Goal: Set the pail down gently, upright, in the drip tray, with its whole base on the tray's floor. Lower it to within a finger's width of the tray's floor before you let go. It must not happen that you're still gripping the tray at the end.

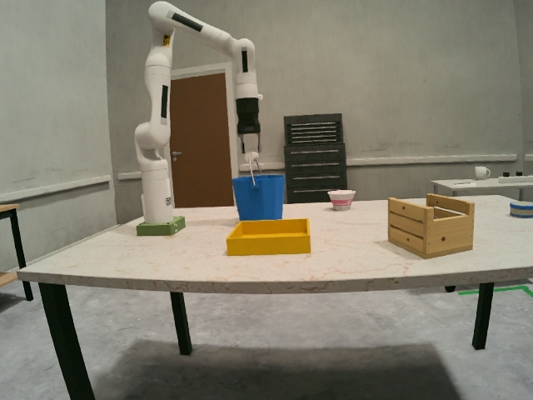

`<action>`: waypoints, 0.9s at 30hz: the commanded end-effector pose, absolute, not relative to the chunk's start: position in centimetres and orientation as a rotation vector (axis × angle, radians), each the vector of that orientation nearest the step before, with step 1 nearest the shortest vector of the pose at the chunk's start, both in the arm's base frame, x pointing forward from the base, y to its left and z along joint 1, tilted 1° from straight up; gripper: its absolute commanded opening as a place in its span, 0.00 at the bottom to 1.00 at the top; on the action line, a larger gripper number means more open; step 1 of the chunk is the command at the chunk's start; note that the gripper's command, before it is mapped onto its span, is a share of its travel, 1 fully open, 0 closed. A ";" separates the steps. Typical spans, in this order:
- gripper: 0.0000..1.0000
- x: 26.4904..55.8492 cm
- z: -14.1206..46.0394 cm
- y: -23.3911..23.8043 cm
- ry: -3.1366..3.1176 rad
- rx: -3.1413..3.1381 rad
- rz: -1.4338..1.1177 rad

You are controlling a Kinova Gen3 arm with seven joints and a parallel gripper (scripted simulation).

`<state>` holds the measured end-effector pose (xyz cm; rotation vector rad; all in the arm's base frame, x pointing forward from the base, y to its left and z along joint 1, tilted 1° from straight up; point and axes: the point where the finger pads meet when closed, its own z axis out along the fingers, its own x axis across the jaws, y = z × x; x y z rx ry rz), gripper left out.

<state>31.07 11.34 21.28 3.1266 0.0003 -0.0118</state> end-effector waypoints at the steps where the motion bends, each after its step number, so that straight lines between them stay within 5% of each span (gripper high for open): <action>1: 1.00 31.1 20.6 11.4 0.001 3.128 -0.010; 27: 1.00 31.1 18.3 11.3 0.001 3.128 -0.010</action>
